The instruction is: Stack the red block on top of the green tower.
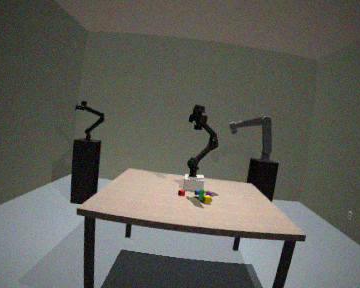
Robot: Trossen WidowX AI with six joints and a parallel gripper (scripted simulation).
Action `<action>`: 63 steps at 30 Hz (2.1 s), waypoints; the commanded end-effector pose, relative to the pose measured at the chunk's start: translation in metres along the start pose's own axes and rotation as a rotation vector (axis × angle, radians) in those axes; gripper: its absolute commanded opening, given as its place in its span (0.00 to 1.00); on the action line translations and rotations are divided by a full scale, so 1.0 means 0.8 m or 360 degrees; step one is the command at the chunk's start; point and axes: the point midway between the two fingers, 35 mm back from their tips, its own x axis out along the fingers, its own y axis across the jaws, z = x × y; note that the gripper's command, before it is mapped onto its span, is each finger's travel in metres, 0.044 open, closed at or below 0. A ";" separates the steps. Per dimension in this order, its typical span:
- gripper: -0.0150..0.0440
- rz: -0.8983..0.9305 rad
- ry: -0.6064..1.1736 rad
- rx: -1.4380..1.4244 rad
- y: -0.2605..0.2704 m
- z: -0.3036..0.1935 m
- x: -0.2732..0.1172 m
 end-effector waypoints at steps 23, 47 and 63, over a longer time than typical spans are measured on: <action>1.00 0.0196 0.0837 0.2510 0.234 -0.219 0.096; 1.00 0.0517 0.3152 0.3282 0.557 -0.149 0.071; 1.00 0.0518 0.3153 0.3281 0.621 -0.151 0.072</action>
